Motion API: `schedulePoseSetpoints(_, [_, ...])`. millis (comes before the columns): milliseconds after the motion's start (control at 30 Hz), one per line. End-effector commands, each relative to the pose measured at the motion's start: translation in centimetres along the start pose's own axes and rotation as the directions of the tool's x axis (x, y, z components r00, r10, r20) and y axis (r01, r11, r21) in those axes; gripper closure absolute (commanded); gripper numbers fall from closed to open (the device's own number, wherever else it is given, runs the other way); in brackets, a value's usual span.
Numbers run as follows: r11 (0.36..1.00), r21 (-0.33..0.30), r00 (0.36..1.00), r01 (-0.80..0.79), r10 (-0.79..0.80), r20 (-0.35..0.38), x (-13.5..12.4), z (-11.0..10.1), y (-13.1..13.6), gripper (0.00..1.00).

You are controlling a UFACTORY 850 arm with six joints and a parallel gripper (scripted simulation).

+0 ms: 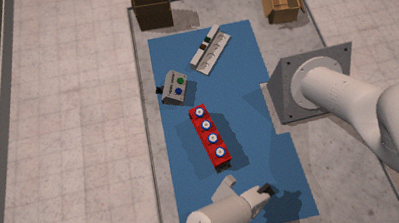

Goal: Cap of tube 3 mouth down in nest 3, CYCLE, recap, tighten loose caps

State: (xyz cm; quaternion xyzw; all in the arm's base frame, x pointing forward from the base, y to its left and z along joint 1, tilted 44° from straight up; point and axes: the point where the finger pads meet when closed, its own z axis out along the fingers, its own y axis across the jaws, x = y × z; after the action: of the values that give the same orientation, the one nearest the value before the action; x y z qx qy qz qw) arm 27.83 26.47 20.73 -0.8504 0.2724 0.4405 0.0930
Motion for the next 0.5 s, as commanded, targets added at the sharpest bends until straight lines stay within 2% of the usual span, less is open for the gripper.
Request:
schedulePoseSetpoints(0, [0.999, 0.034, 1.0, -0.008, 0.008, 0.0, 1.9, -0.8, 0.1, 0.54])
schedulePoseSetpoints(133, [0.998, 0.059, 1.0, -0.015, 0.015, -0.002, 3.0, -1.2, 0.2, 0.54])
schedulePoseSetpoints(167, [0.996, 0.083, 1.0, -0.021, 0.022, -0.003, 3.5, -1.4, 0.2, 0.54])
schedulePoseSetpoints(233, [0.996, 0.083, 1.0, -0.021, 0.022, -0.003, 4.2, -1.6, 0.3, 0.54])
schedulePoseSetpoints(267, [0.994, 0.108, 1.0, -0.028, 0.029, -0.004, 4.5, -1.9, 0.5, 0.54])
schedulePoseSetpoints(400, [0.994, 0.108, 1.0, -0.028, 0.029, -0.004, 5.1, -2.5, 0.9, 0.54])
schedulePoseSetpoints(467, [0.991, 0.131, 0.999, -0.035, 0.036, -0.006, 5.6, -3.2, 1.4, 0.54])
